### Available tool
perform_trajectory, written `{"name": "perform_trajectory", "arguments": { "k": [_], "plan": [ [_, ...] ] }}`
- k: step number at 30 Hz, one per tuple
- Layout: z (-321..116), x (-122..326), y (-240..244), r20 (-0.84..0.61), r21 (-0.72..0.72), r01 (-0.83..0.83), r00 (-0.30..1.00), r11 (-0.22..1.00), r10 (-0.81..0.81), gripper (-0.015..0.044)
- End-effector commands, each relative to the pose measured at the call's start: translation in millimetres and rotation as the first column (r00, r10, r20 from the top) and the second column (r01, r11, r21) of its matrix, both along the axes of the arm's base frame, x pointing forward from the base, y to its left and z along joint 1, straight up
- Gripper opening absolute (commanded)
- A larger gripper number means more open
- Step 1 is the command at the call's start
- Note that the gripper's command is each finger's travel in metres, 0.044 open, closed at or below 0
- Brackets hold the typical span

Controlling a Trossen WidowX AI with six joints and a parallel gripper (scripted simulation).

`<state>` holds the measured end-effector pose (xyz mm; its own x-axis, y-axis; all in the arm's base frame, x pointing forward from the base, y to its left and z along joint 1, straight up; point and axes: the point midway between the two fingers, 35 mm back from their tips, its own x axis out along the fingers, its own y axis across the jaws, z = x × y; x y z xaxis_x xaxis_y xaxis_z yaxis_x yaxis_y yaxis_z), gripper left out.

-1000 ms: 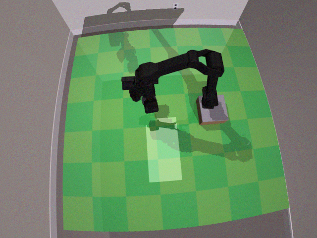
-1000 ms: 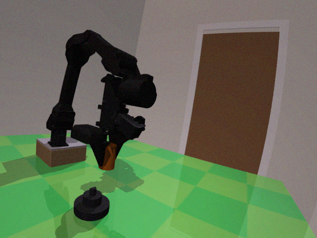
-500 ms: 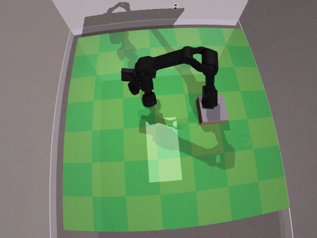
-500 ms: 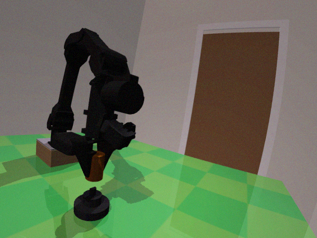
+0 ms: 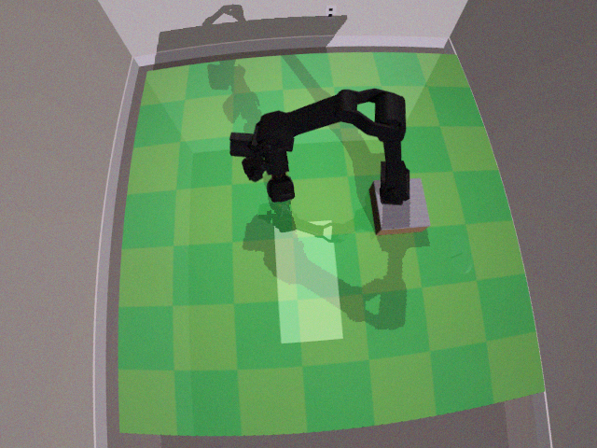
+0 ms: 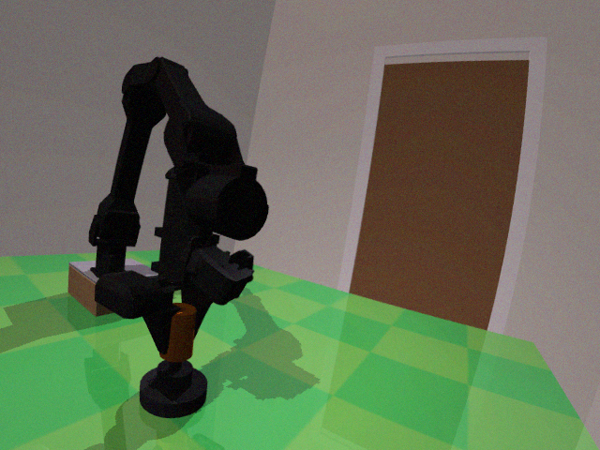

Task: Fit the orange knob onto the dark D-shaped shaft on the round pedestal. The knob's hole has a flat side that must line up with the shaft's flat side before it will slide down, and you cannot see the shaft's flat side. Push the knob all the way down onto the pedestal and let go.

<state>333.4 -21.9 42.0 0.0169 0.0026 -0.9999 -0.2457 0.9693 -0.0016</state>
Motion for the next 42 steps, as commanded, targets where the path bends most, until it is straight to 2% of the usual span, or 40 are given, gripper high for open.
{"name": "perform_trajectory", "arguments": {
  "k": [1,24,31,42],
  "plan": [
    [2.3,1.7,-0.9,0.007,-0.003,0.0,1.0,1.0,0.0,0.0],
    [3.7,2.3,-1.0,0.007,-0.003,0.0,1.0,1.0,0.0,0.0],
    [3.4,1.7,-1.1,0.007,-0.008,-0.197,0.98,0.98,0.197,0.0],
    [-0.9,1.8,-1.3,0.007,-0.008,-0.208,0.978,0.978,0.208,0.0]
  ]
}}
